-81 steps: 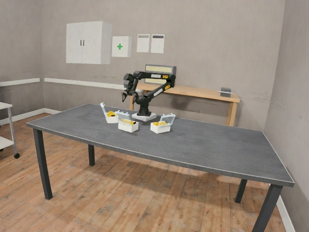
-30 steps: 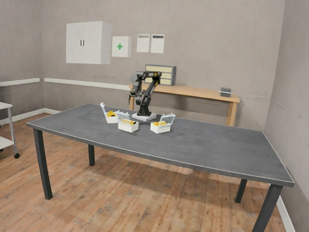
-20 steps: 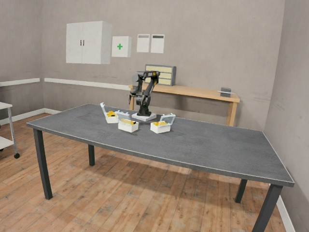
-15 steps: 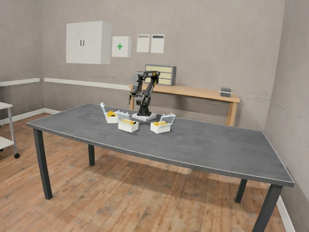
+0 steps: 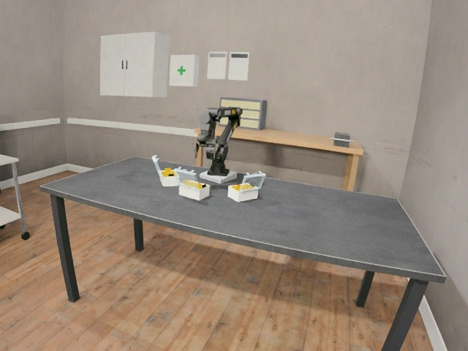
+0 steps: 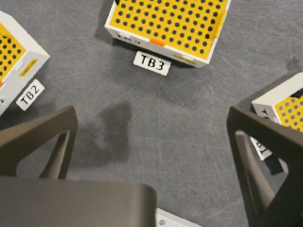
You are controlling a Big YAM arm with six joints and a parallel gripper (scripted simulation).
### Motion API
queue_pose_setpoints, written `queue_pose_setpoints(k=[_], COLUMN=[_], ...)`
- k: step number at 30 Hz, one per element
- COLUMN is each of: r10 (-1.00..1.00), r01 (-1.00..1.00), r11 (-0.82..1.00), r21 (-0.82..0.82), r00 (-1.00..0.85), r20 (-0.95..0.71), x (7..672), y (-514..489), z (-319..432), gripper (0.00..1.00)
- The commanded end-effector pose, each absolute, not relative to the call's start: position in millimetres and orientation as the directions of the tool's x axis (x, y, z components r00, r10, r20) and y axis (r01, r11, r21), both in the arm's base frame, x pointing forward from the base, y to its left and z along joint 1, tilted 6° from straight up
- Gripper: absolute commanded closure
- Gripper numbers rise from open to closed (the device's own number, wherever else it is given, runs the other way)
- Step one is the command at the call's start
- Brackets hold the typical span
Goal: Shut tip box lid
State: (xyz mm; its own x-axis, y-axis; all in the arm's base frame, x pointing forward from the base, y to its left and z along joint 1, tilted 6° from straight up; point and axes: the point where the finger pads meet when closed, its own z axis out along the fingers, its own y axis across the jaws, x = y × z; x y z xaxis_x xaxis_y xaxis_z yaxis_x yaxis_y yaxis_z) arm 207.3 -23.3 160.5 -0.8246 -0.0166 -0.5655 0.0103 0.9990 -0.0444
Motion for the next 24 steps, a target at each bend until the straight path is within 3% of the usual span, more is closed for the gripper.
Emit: queue_pose_setpoints(k=[1,7,8,24], r10=[-0.027,-0.028,-0.028,-0.026], r01=[0.010,0.009,0.002,0.007], r11=[0.999,0.998,0.999,0.999], r21=[-0.053,-0.054,-0.049,-0.054], r00=[-0.765,-0.765,-0.805,-0.805], r20=[-0.643,-0.643,-0.592,-0.592], x=[227,228,219,225], y=[-23,-23,-22,-29], z=[210,205,165,96], gripper=[0.00,0.00,0.00,0.00])
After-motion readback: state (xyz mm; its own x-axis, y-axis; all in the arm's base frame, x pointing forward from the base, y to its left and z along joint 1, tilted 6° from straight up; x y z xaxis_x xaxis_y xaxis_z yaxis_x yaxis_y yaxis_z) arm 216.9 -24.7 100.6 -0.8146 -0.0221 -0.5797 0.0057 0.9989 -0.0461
